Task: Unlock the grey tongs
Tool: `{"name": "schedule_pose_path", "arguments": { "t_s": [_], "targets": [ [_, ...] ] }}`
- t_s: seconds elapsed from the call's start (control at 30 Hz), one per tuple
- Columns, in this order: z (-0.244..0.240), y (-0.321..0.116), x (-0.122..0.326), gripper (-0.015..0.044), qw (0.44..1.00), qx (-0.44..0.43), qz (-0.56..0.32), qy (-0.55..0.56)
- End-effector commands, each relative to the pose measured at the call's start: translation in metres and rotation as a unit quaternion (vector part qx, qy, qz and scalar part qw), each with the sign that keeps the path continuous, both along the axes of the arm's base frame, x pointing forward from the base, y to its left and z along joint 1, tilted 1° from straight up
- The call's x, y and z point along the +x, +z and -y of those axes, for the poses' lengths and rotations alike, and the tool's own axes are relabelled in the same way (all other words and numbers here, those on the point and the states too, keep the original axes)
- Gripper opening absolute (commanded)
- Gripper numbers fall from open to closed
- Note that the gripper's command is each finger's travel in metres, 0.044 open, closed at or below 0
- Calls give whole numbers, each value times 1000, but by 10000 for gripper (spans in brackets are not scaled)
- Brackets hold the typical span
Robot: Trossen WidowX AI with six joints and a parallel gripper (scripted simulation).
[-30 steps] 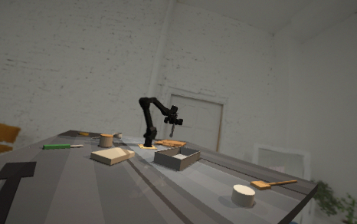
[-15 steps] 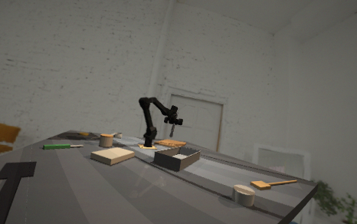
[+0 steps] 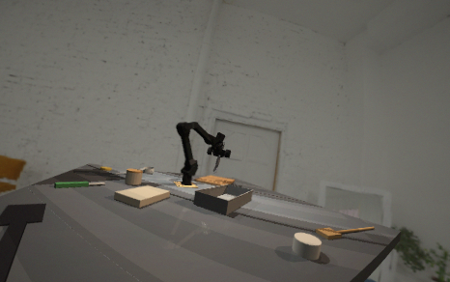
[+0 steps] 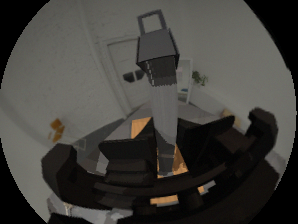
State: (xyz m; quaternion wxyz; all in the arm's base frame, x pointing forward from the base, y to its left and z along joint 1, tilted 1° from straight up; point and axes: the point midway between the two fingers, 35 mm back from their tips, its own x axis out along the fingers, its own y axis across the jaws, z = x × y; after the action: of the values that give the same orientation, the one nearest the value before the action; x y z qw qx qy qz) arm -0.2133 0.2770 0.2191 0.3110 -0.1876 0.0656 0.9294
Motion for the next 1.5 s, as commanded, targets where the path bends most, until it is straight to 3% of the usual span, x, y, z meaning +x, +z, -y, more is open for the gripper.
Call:
{"name": "schedule_pose_path", "arguments": {
  "t_s": [0.0, 1.47],
  "targets": [
    [-7, 2, -3, -150, 1000, -14, 13, -5],
    [-30, -18, -27, -150, 950, -208, 233, -19]
  ]
}}
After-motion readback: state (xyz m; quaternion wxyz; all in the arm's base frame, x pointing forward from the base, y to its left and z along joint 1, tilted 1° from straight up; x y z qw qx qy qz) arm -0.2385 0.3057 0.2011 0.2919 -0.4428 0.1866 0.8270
